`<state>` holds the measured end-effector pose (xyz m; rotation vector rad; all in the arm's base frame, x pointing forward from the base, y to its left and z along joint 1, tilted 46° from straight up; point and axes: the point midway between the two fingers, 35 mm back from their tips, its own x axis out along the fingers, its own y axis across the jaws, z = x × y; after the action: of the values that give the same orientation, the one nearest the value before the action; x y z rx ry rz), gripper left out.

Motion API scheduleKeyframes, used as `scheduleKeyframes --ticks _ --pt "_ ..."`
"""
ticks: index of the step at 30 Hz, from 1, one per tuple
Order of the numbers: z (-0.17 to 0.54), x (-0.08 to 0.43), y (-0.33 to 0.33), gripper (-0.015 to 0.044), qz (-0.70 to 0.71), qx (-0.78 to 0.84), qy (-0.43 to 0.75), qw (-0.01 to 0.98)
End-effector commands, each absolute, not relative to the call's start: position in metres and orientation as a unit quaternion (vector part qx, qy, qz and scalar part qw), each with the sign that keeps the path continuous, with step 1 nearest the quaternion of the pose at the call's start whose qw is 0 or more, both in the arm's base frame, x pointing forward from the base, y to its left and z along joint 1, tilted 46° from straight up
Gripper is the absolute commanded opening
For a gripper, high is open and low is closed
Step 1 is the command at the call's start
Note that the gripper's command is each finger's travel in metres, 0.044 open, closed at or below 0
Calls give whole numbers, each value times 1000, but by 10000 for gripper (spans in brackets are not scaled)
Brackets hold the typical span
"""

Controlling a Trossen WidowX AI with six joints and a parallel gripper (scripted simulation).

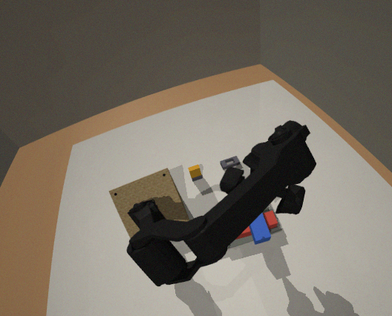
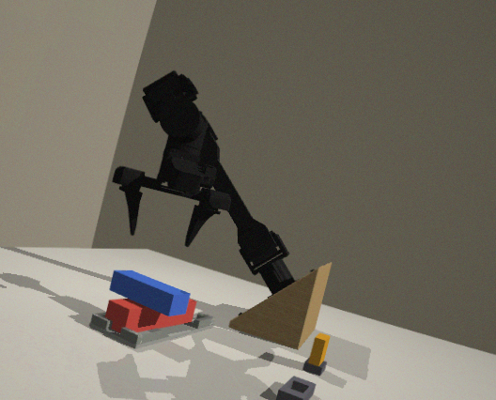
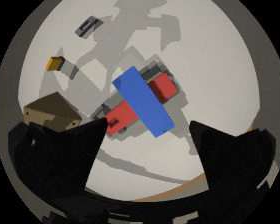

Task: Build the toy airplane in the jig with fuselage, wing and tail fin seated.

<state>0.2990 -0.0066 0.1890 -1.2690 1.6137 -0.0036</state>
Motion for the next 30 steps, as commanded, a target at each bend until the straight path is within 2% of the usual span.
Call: scheduleKeyframes --ticks 1,4,16,23,30 --pt "190 299 -7 440 -196 -353 644 649" --pt "190 299 -7 440 -244 -303 628 674" --pt "188 299 -4 440 -243 -303 628 675" --pt "112 287 83 440 -209 -293 634 684" --pt "26 226 157 440 -230 -280 634 683"
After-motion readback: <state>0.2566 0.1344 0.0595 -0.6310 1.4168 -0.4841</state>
